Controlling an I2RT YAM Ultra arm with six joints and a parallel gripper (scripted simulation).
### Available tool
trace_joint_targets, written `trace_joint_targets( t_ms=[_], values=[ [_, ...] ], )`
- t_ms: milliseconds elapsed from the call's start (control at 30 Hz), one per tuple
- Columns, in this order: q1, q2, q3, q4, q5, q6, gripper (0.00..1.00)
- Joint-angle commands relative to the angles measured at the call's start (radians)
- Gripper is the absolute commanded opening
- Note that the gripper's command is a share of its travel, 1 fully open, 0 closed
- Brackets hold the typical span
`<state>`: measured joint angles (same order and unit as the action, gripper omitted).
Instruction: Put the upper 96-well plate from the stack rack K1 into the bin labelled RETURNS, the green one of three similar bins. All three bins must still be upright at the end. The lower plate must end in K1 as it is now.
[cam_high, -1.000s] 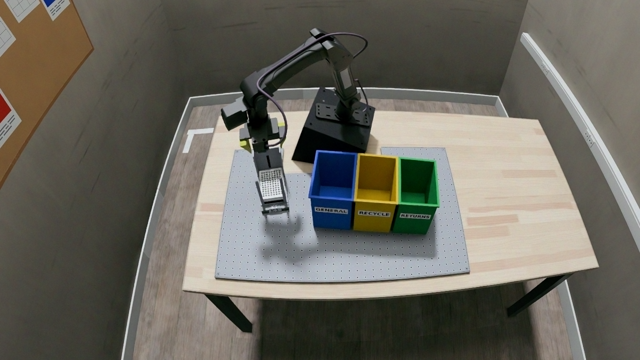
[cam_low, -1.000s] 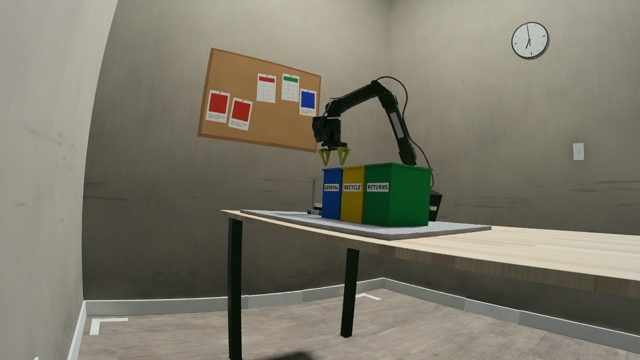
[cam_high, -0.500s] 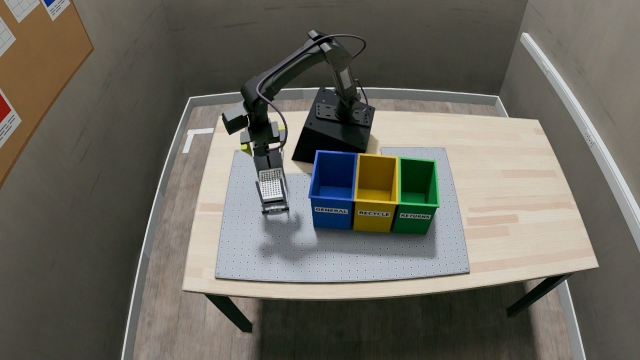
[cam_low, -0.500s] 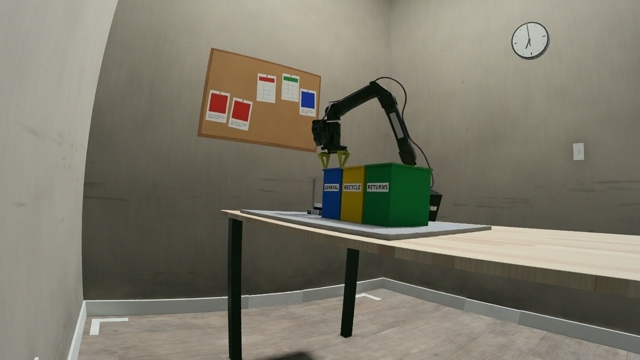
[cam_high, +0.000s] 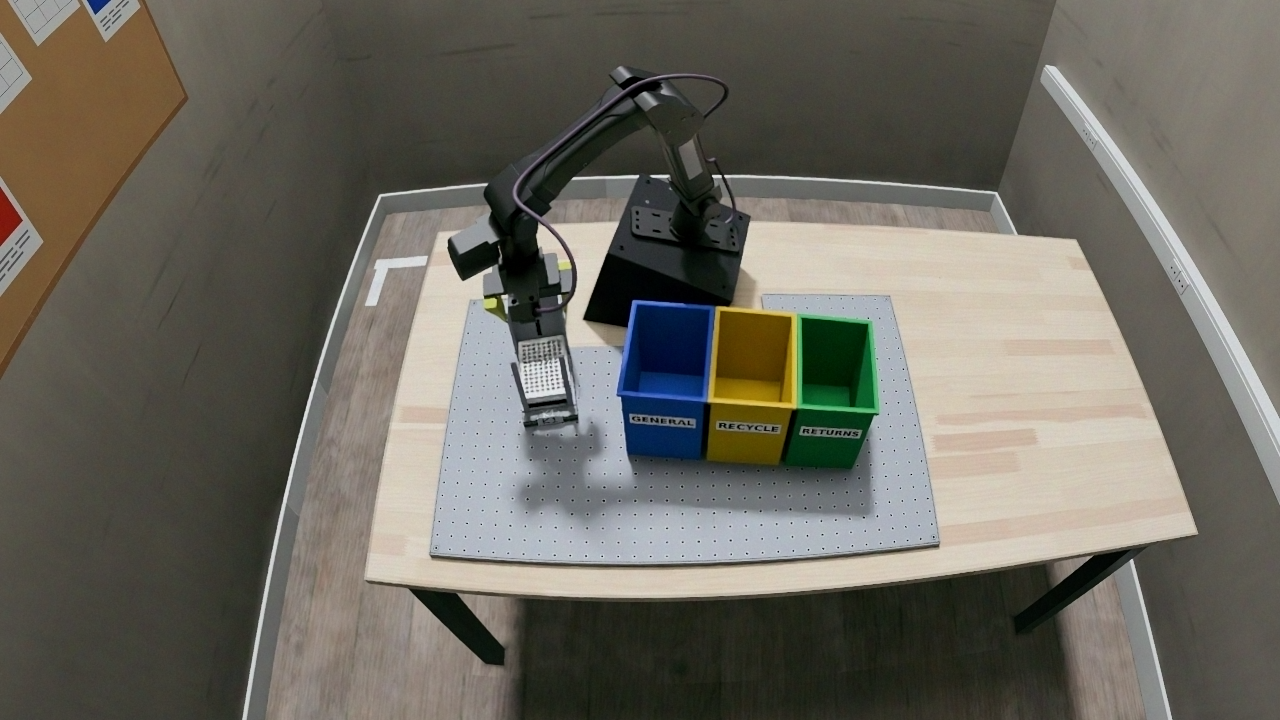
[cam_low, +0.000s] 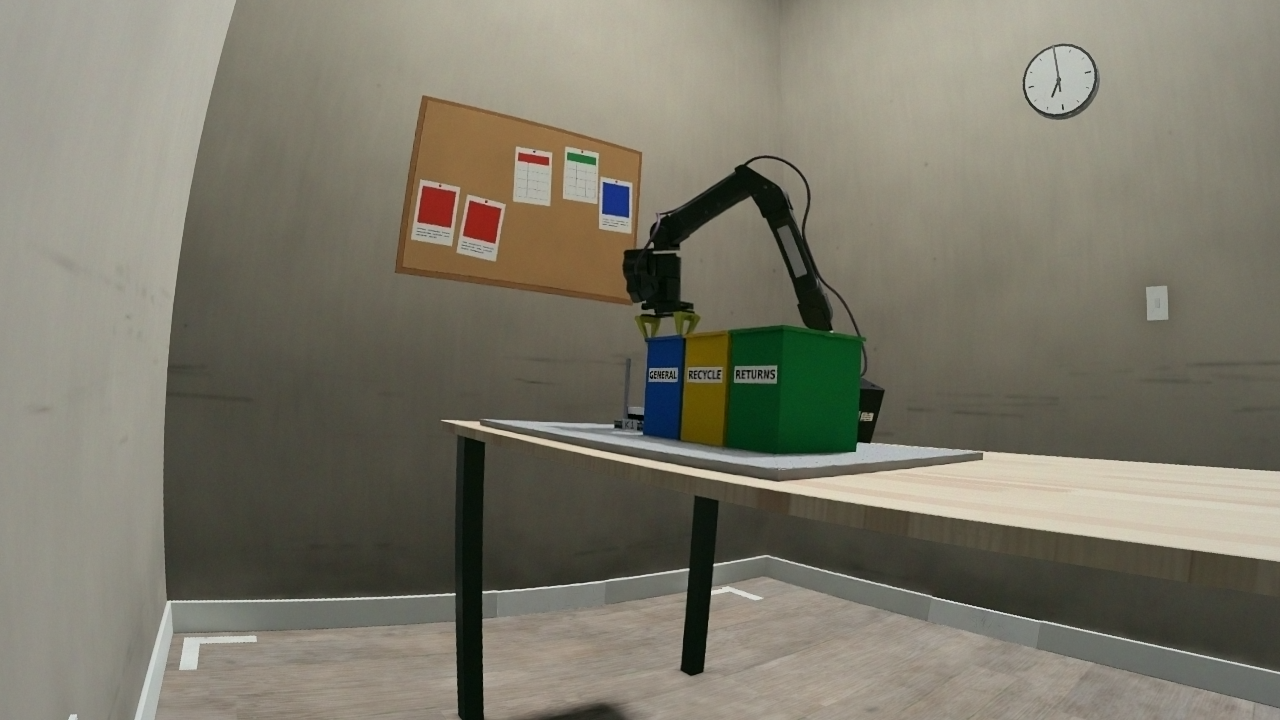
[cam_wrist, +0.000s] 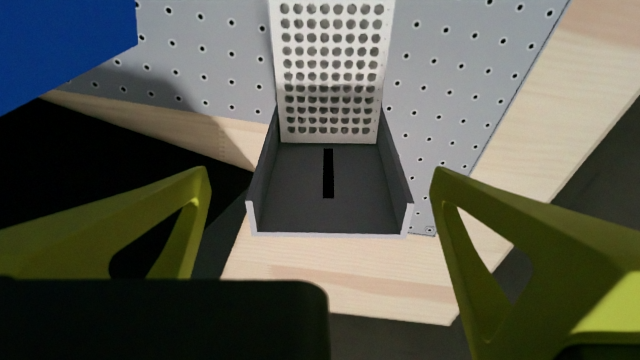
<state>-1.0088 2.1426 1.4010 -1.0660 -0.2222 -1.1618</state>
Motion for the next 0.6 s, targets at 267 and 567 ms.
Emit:
trace_joint_targets(
  t_ms=[267,567],
  values=[
    [0.012,0.023,-0.054,0.085,-0.018,0.018,1.00],
    [0.020,0.038,-0.081,0.128,-0.020,0.026,1.00]
  ],
)
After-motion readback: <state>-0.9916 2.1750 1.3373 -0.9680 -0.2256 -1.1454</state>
